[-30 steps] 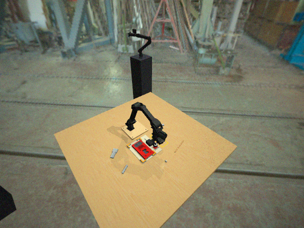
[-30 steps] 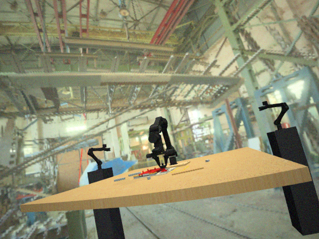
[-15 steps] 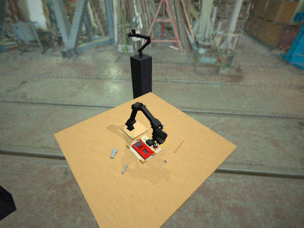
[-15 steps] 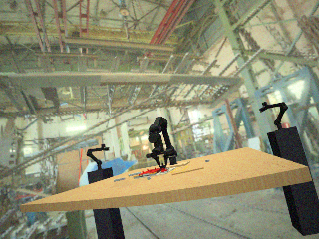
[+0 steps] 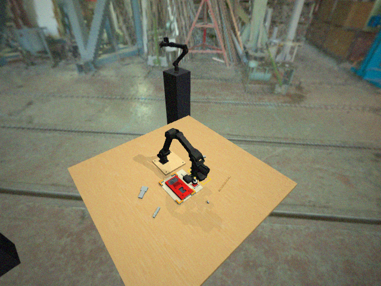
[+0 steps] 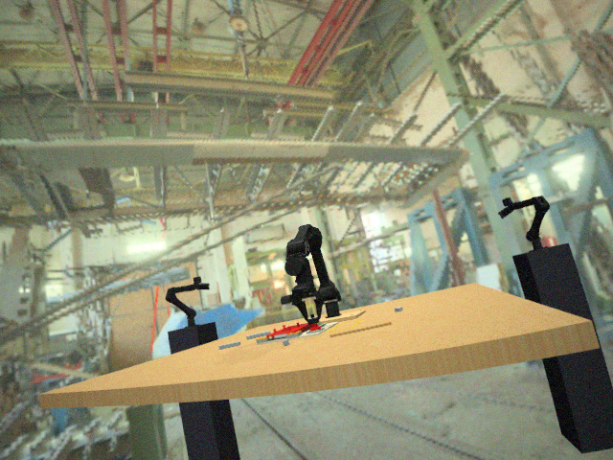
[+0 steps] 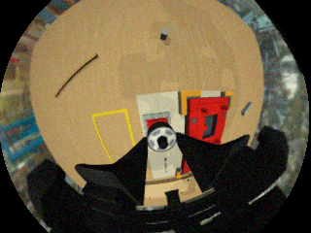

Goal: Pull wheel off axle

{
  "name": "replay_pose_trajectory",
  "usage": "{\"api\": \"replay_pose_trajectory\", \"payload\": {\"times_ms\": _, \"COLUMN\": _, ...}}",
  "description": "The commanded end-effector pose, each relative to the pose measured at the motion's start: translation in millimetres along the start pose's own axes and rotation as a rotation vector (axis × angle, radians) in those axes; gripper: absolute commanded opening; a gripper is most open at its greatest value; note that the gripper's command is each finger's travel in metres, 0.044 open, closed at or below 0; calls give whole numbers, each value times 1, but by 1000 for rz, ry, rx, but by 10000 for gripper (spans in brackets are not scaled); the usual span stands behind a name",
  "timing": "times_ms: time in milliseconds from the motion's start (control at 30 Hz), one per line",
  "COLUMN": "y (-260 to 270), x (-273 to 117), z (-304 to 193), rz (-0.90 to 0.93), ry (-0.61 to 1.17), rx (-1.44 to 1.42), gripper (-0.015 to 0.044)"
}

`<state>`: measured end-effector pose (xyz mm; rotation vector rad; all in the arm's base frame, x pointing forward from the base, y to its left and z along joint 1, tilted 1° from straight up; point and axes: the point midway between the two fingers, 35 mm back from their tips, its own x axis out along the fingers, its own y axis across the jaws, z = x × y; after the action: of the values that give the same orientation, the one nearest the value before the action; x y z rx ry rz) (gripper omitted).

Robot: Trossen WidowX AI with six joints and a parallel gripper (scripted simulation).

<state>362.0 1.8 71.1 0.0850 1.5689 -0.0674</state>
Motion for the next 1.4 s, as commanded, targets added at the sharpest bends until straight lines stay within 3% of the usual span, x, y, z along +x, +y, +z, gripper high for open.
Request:
{"api": "replay_pose_trajectory", "payload": {"times_ms": 0, "y": 0, "x": -9, "z": 0, "rz": 3, "ry": -9, "rx": 1, "gripper": 0}}
{"api": "replay_pose_trajectory", "payload": {"times_ms": 1367, "y": 0, "x": -22, "z": 0, "rz": 4, "ry": -11, "rx": 2, "gripper": 0}}
